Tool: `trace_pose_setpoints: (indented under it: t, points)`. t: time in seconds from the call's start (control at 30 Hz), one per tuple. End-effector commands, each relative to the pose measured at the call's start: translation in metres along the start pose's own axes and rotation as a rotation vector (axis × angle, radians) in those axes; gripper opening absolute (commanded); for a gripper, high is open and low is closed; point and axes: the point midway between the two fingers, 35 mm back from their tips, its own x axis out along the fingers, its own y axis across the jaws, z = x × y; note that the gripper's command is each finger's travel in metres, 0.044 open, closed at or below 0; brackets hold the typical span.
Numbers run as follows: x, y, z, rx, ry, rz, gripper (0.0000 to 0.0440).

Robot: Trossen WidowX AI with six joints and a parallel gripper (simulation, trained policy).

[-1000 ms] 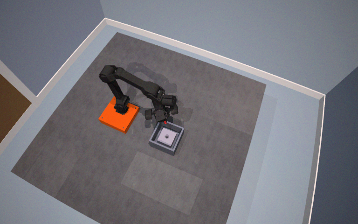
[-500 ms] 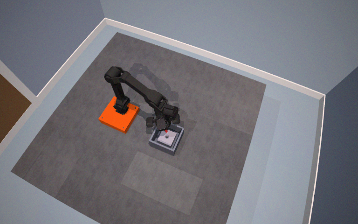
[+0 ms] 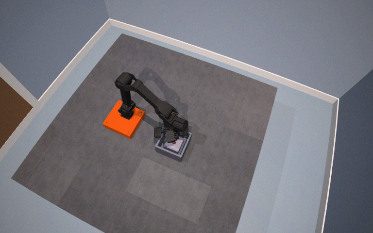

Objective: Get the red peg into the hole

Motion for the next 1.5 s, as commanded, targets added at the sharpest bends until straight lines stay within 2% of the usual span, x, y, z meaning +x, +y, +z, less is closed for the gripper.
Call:
trace_pose_setpoints:
  t: [0.0, 0.1, 0.17, 0.9, 1.47]
  points:
    - [0.009, 0.002, 0.003, -0.017, 0.01, -0.01, 0.0078]
    - [0.012, 0.002, 0.006, -0.037, 0.014, -0.025, 0.0147]
    - [0.014, 0.001, 0.006, -0.05, 0.022, -0.041, 0.0163]
    - [0.014, 0.03, 0.045, -0.119, 0.034, -0.061, 0.0148]
    - [0.019, 0.029, 0.081, -0.127, 0.056, -0.091, 0.0129]
